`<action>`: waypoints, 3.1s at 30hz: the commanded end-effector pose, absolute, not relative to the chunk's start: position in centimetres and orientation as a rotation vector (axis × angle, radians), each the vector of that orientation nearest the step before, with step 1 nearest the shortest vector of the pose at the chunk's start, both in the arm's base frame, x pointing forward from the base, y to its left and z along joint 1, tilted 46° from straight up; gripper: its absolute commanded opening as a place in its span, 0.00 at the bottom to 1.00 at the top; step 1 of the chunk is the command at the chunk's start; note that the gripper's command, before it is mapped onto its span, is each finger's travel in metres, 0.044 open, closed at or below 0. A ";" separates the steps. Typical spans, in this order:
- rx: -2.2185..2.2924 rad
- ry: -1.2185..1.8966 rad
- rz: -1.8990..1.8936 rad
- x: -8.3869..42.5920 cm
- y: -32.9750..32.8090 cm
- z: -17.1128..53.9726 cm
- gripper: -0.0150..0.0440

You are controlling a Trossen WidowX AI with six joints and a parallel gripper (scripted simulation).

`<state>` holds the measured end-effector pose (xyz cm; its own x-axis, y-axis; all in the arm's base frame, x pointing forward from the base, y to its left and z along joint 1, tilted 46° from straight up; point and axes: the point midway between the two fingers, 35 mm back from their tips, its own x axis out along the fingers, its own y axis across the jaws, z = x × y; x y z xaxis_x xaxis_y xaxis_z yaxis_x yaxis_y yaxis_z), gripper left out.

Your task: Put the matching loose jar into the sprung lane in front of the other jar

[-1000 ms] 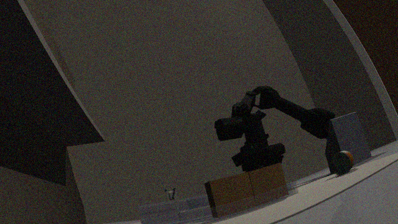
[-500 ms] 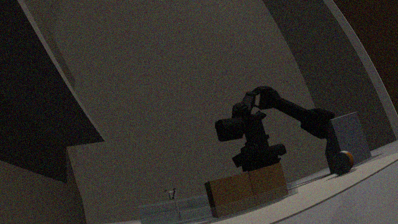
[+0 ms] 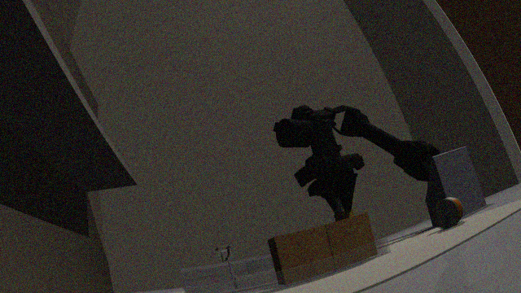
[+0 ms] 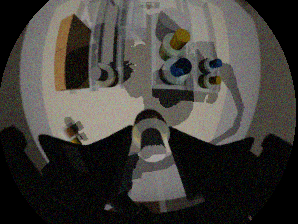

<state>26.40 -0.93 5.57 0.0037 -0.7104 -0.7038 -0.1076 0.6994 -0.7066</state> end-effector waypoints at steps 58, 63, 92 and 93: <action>-0.746 1.532 -0.492 28.3 1.9 -3.4 0.25; -0.746 1.532 -0.492 28.5 1.9 -3.4 0.25; -0.746 1.531 -0.492 29.5 2.0 -3.6 0.25; -0.746 1.531 -0.492 29.5 2.0 -3.6 0.25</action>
<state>28.83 1.87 -3.52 -0.0027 -0.7086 -0.7056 -0.1701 0.6956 -0.6980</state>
